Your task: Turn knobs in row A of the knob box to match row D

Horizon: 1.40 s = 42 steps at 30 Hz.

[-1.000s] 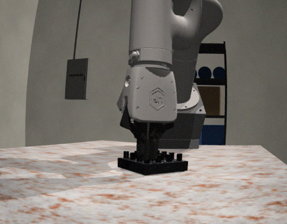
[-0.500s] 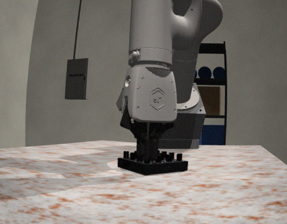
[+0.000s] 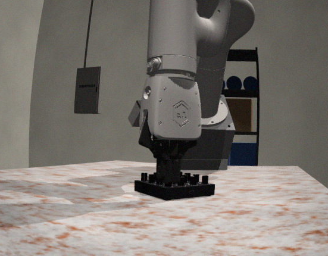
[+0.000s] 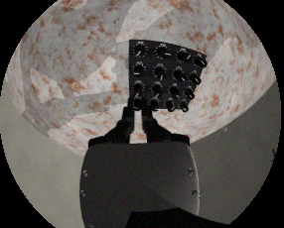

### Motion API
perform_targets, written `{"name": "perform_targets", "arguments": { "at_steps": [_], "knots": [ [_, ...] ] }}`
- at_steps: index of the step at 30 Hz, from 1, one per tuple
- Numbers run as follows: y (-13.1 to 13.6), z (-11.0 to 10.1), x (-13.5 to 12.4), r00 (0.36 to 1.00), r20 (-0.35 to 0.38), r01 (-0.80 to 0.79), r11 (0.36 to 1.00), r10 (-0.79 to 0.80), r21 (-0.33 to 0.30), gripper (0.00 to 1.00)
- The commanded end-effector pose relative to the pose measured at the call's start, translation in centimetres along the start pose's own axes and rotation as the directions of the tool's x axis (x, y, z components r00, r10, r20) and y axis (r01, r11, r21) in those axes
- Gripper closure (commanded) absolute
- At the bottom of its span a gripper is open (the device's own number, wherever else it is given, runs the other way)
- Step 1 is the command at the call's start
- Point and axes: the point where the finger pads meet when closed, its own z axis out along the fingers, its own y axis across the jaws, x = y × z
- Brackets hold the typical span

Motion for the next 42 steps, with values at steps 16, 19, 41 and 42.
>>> {"name": "perform_targets", "arguments": {
  "at_steps": [16, 19, 41, 42],
  "knots": [
    [-0.04, -0.03, -0.03, 0.949, 0.0, 0.315, 0.949, -0.315, 0.004, 0.92],
    [-0.04, -0.03, -0.03, 0.923, 0.0, 0.384, 0.923, -0.384, 0.004, 0.92],
    [-0.04, -0.03, -0.03, 0.641, -0.002, 0.767, 0.641, -0.767, 0.003, 0.92],
    [-0.04, -0.03, -0.03, 0.621, -0.002, 0.784, 0.621, -0.784, 0.003, 0.92]
  ]
}}
